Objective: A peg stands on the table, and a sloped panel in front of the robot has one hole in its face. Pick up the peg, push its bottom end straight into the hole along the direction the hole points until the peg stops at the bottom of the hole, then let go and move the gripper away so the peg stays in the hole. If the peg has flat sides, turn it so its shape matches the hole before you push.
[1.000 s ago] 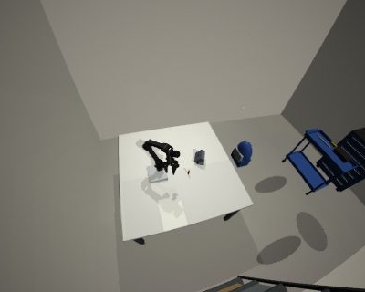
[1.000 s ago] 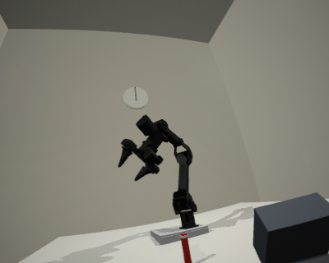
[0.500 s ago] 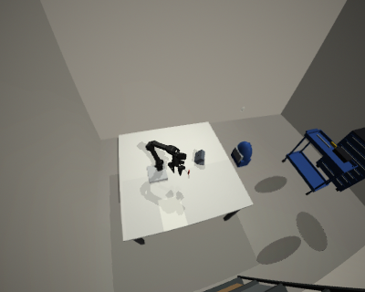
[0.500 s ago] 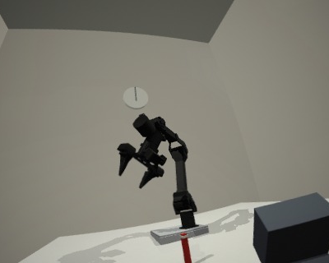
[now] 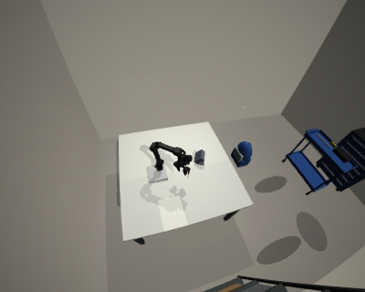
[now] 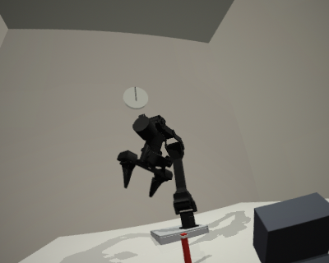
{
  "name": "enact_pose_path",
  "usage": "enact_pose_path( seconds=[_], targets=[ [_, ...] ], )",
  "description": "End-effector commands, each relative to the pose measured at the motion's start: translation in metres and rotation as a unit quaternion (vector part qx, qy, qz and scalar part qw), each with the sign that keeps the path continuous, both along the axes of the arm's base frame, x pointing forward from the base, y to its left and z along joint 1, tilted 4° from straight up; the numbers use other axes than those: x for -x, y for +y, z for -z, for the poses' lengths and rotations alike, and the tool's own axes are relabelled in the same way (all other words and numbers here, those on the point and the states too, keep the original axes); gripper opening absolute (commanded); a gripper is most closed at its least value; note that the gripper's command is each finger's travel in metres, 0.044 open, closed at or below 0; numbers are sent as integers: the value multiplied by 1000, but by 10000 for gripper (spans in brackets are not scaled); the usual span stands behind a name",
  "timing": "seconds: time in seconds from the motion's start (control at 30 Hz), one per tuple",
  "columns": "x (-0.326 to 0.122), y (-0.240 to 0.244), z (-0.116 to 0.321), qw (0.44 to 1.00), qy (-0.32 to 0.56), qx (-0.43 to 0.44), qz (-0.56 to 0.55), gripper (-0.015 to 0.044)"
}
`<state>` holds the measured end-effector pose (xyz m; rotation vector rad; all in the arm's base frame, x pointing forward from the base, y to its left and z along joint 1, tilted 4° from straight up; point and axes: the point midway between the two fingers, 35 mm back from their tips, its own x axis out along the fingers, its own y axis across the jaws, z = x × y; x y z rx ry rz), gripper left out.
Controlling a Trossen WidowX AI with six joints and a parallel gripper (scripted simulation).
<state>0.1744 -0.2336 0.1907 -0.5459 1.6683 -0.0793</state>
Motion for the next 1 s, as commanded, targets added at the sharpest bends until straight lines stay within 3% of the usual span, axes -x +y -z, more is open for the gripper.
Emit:
enact_pose_path(
  seconds=[0.0,0.97],
  targets=[
    [-15,2,10,1000,-13,-22,9,440],
    [-108,55,93,974,-38,-195,107,440]
  ],
)
